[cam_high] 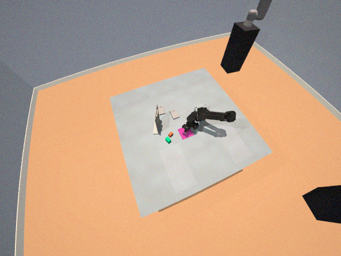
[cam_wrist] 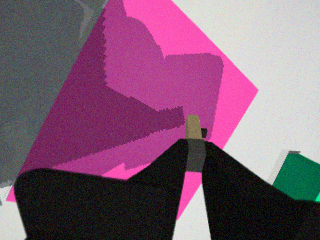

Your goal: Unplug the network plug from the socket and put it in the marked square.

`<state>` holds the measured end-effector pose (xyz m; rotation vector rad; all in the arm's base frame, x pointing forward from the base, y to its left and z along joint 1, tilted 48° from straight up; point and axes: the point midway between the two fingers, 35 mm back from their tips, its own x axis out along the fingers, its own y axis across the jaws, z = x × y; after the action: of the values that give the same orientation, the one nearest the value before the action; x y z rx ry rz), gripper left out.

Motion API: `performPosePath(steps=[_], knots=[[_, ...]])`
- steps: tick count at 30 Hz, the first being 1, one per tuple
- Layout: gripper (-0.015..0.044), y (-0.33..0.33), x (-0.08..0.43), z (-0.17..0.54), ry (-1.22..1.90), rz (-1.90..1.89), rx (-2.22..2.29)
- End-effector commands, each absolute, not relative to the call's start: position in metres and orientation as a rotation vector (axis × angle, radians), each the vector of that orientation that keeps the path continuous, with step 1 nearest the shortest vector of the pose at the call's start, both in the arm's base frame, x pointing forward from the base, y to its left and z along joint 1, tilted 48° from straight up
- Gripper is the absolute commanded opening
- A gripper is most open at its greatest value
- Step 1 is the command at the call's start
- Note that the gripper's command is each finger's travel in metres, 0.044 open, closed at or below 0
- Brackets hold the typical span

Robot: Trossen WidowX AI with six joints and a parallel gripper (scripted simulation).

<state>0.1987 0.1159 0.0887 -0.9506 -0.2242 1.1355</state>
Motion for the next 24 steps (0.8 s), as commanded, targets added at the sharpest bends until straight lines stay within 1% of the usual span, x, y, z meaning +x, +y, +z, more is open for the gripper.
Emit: performPosePath(steps=[1,21,24], knots=[[0.0000,0.1169,0.1982,0.0866,-0.215,1.134,-0.943],[0.0000,0.1227,0.1996,0.0887,-0.226,1.134,-0.948],[0.0079,0.1227,0.1996,0.0887,-0.226,1.134,-0.948]])
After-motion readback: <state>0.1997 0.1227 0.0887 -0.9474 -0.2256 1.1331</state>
